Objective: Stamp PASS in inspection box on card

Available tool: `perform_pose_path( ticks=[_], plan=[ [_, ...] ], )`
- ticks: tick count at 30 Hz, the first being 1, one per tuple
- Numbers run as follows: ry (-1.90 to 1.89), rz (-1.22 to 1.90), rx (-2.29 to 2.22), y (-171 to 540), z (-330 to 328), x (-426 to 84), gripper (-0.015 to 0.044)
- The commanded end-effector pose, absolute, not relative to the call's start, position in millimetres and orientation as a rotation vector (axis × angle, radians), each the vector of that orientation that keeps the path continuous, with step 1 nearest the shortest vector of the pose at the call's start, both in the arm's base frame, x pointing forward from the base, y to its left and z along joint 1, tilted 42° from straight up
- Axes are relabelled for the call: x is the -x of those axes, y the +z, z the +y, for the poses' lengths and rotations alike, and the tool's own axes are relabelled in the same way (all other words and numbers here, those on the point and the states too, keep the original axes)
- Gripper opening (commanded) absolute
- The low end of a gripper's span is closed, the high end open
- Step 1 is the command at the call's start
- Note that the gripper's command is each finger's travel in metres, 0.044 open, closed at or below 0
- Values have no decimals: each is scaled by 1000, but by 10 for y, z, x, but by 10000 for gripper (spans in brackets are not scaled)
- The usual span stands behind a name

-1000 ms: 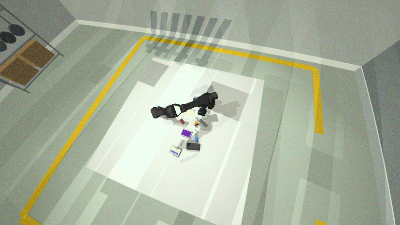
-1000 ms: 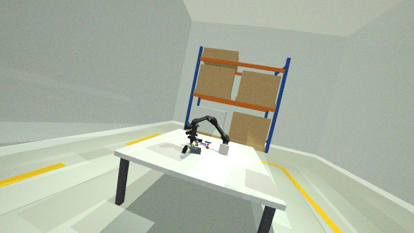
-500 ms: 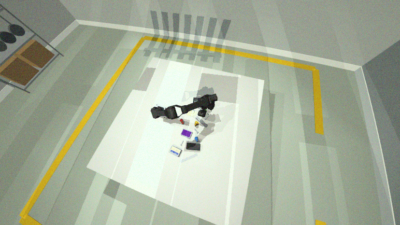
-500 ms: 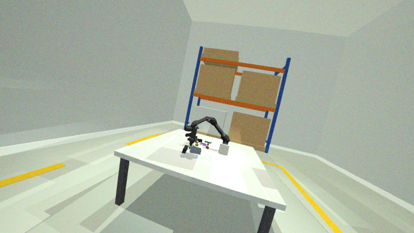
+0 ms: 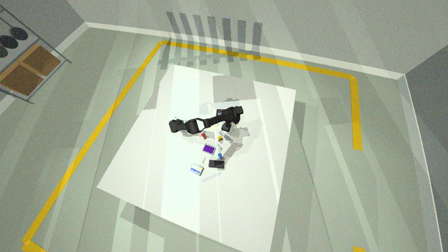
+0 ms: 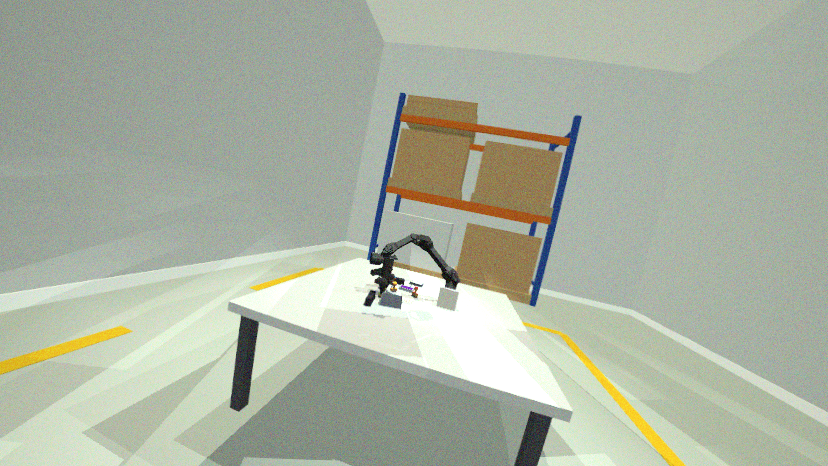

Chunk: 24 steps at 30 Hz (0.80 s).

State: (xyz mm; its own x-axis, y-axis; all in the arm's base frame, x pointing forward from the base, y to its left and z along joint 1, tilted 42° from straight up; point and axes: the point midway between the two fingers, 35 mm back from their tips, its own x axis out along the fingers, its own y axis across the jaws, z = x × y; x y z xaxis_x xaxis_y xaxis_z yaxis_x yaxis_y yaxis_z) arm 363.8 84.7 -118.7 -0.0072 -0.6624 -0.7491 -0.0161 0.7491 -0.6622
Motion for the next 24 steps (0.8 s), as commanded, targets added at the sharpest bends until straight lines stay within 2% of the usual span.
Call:
perform_pose_path(
  ticks=[1,14,17,24],
  plan=[
    [-558,1507,576,-1183,848,-3642,169],
    [-558,1507,576,-1183,848,-3642,82],
    [-557,1507,576,-1177,853,-3643,4],
    [-557,1508,576,-1154,877,-3646,0]
  ],
)
